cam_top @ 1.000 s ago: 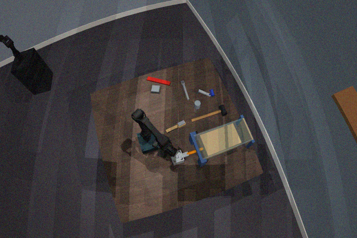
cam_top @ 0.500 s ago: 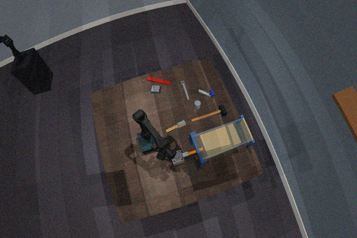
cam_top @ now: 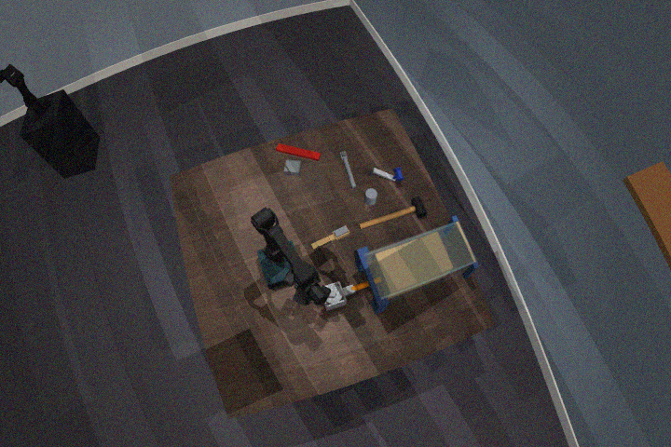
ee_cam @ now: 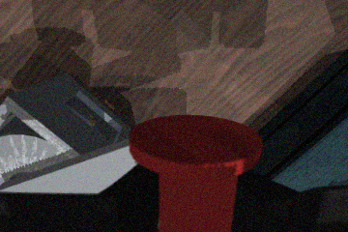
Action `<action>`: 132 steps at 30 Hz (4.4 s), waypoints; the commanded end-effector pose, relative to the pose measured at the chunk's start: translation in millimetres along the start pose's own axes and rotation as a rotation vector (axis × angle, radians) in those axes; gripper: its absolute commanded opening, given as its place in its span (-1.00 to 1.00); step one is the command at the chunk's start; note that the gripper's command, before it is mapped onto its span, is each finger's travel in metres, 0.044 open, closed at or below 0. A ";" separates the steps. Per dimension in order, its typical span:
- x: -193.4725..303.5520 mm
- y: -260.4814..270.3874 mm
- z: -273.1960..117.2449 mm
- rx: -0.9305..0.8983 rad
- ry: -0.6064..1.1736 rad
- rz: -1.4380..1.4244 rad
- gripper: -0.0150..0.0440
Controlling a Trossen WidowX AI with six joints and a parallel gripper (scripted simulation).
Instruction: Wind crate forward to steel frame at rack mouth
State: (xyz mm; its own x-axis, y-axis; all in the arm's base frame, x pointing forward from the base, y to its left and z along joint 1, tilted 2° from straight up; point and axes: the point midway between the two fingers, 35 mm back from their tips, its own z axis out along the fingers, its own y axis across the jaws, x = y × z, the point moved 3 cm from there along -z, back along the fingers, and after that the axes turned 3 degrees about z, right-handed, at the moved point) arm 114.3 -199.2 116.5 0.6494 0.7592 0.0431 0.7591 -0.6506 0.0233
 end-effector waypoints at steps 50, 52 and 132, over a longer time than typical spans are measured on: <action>-52.5 67.9 -4.3 -0.021 -0.035 0.007 -0.49; -53.1 70.3 -4.4 -0.022 -0.035 0.007 -0.49; -26.8 159.4 -7.3 -0.030 -0.032 0.007 -0.49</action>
State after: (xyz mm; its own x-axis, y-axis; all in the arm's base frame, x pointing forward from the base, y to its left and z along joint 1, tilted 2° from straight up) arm 196.2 -324.9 123.9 0.6747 0.7380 -0.0112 0.7381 -0.6745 0.0148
